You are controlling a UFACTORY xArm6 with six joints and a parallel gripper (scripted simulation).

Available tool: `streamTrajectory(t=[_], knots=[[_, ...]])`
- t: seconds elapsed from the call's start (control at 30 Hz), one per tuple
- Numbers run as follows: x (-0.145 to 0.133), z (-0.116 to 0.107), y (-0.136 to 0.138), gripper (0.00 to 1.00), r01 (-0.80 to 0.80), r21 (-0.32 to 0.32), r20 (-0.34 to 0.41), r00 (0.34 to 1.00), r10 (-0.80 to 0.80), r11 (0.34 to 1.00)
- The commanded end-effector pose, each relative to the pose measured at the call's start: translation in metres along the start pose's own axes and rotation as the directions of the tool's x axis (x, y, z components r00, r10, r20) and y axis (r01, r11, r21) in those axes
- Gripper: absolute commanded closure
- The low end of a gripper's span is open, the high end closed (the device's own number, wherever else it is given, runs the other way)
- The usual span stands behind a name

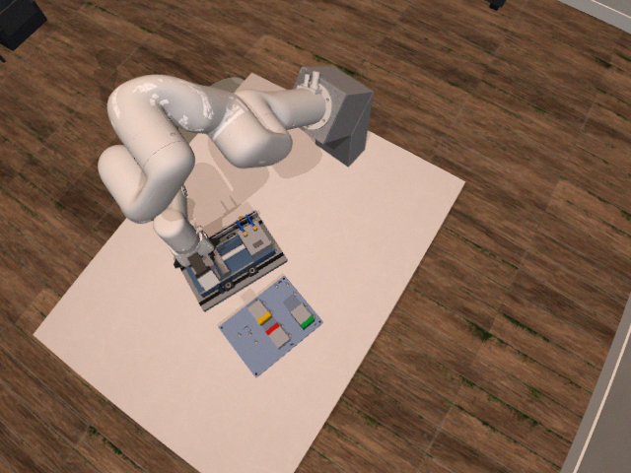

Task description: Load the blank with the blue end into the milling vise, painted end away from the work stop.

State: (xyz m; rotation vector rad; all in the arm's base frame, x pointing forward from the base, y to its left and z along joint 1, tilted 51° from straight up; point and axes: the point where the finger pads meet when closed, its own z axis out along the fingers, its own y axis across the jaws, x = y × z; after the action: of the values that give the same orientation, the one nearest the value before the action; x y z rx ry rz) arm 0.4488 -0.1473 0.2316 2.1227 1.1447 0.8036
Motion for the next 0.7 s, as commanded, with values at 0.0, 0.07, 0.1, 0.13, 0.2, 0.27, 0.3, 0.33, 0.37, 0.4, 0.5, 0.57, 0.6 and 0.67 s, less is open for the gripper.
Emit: streamTrajectory(t=[0.0,0.07,0.1,0.13,0.2,0.27,0.3,0.33,0.37,0.4,0.5,0.57,0.6,0.67], knots=[[0.0003,-0.0004,0.0006,1.00,0.001,-0.018,-0.002,1.000,-0.001,1.000],[0.0003,-0.0004,0.0006,1.00,0.001,-0.018,-0.002,1.000,-0.001,1.000],[0.0003,-0.0004,0.0006,1.00,0.001,-0.018,-0.002,1.000,-0.001,1.000],[0.0003,-0.0004,0.0008,1.00,0.000,-0.005,-0.001,1.000,0.000,1.000],[0.0003,-0.0001,0.0008,1.00,0.000,-0.008,-0.002,1.000,0.000,1.000],[0.0003,0.0002,0.0008,1.00,0.000,-0.011,-0.002,1.000,0.000,1.000],[0.0003,0.0003,0.0008,1.00,0.001,-0.012,-0.002,1.000,-0.001,1.000],[0.0003,0.0005,0.0008,1.00,0.001,-0.014,-0.002,1.000,-0.001,1.000],[0.0003,0.0006,0.0008,1.00,0.001,-0.015,-0.002,1.000,-0.001,1.000],[0.0003,0.0008,0.0008,1.00,0.001,-0.016,-0.002,1.000,-0.001,1.000],[0.0003,0.0009,0.0008,1.00,0.001,-0.018,-0.002,1.000,-0.001,1.000],[0.0003,0.0009,0.0008,1.00,0.001,-0.018,-0.002,1.000,-0.001,1.000],[0.0003,0.0009,0.0008,1.00,0.001,-0.018,-0.002,1.000,-0.001,1.000],[0.0003,0.0009,0.0008,1.00,0.001,-0.018,-0.002,1.000,-0.001,1.000]])
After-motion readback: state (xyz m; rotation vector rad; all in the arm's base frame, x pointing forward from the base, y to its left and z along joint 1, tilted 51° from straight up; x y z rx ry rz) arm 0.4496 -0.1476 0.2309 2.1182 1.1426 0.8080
